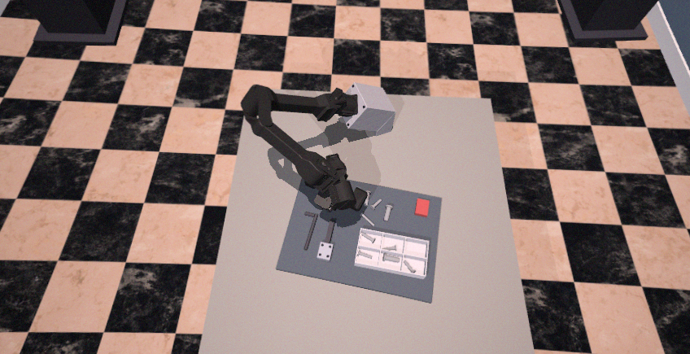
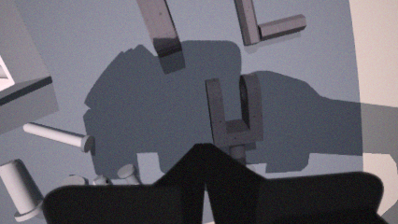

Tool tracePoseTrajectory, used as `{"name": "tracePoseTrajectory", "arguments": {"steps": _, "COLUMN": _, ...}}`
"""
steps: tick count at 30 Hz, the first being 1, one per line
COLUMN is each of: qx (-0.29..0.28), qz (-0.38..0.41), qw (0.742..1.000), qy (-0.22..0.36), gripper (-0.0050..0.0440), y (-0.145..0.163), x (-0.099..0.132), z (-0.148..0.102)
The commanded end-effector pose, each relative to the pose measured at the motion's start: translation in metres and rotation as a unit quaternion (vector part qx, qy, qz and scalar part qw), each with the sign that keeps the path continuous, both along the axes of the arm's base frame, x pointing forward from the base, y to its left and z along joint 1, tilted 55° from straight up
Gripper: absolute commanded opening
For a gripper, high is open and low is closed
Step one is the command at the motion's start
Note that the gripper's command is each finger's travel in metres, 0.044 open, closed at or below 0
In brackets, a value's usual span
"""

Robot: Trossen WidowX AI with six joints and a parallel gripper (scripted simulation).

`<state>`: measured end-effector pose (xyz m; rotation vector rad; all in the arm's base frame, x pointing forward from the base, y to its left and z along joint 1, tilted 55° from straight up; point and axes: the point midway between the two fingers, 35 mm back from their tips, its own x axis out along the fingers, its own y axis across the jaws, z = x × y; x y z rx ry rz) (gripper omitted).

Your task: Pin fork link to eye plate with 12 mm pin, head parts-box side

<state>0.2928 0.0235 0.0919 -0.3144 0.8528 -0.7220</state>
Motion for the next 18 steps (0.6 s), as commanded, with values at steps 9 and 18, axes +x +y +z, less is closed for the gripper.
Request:
{"name": "tracePoseTrajectory", "arguments": {"steps": 9, "qx": 0.007, "qz": 0.000, "qw": 1.000, "qy": -0.013, "gripper": -0.0050, "y": 0.0092, "x": -0.0012, "z": 0.0120}}
{"name": "tracePoseTrajectory", "arguments": {"steps": 18, "qx": 0.007, "qz": 0.000, "qw": 1.000, "qy": -0.013, "gripper": -0.0050, "y": 0.0126, "x": -0.0034, "z": 0.0147}}
